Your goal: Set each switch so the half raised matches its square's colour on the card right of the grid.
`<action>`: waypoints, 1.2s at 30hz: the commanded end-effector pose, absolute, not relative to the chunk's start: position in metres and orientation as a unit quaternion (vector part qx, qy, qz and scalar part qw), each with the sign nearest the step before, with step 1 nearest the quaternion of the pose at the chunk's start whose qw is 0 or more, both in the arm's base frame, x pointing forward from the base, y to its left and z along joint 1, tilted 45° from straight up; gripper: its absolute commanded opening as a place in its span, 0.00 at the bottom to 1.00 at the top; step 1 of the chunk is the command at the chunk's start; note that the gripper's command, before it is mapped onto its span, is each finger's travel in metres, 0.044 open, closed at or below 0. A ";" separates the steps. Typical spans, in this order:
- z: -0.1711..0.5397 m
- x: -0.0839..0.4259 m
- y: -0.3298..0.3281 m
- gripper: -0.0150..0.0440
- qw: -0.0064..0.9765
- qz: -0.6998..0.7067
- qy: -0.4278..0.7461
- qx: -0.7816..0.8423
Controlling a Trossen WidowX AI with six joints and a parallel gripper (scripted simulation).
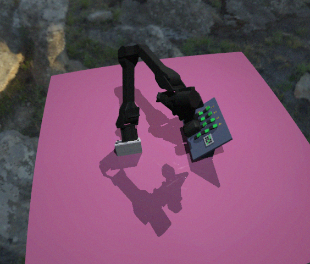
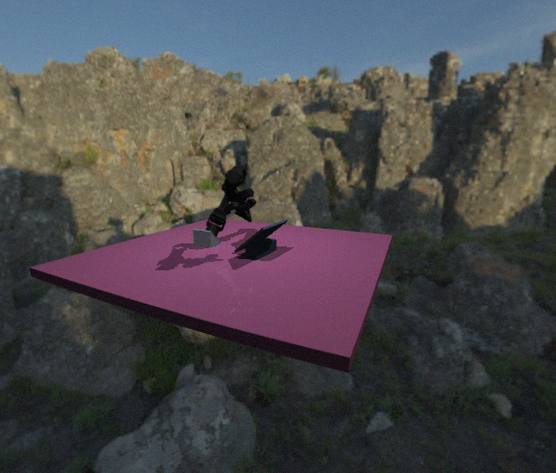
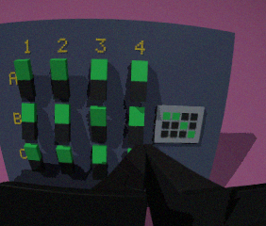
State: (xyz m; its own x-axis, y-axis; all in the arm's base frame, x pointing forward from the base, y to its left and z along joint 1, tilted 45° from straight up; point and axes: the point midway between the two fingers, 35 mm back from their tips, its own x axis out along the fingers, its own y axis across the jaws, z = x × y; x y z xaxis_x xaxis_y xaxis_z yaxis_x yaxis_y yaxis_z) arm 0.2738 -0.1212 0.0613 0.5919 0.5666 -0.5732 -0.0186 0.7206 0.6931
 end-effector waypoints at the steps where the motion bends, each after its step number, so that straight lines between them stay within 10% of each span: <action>1: 0.079 0.268 -0.104 0.25 0.829 0.178 0.415 0.330; 36: 0.090 0.267 -0.008 0.25 0.823 0.185 0.424 0.331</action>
State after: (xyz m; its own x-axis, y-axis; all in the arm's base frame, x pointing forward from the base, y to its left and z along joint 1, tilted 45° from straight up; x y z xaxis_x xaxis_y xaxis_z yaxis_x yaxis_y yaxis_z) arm 0.2652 -0.0096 0.0926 0.5720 0.5879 -0.5720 -0.0292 0.7115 0.7021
